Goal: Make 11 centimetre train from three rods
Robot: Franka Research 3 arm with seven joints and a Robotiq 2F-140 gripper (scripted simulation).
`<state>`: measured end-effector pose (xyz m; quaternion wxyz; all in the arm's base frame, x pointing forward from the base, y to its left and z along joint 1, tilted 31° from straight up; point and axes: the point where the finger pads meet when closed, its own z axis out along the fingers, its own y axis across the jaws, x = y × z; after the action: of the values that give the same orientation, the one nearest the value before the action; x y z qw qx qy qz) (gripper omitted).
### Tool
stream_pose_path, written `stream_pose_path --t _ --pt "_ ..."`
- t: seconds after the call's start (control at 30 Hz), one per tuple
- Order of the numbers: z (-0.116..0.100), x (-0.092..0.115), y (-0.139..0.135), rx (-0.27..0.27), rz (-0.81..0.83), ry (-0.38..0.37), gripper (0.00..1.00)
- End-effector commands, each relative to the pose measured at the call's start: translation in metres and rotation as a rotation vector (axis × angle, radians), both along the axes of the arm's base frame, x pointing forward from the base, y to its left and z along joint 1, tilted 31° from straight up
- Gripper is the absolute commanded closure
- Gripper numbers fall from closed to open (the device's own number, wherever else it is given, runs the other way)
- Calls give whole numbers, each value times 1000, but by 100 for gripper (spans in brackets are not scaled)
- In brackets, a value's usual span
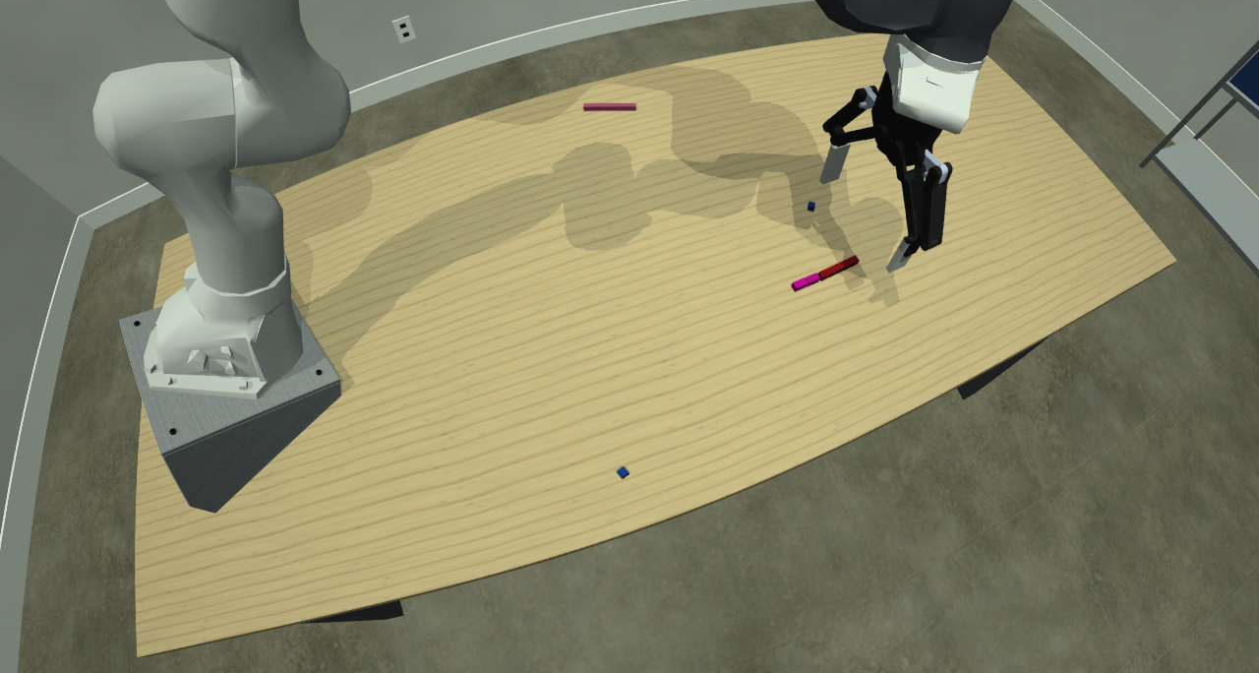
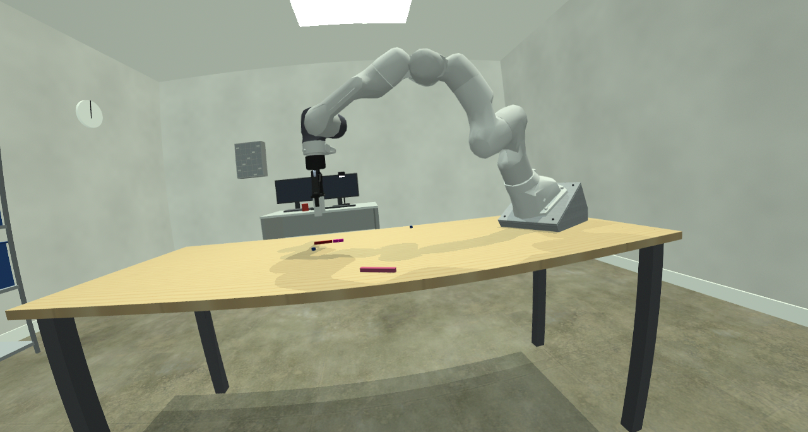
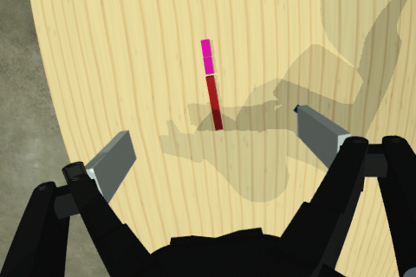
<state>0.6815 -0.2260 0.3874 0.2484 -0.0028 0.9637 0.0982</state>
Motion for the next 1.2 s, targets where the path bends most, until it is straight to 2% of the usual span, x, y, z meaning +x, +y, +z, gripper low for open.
stream_pose_path --t 0.0,0.23,0.5,0.9,1.17 --pt "1 0 1 1 5 -1 0" --pt "2 -1 1 1 5 -1 0" --pt "15 -8 -2 1 5 -1 0" --pt "57 -32 -12 1 5 -1 0" --pt "64 -36 -13 1 5 -1 0"
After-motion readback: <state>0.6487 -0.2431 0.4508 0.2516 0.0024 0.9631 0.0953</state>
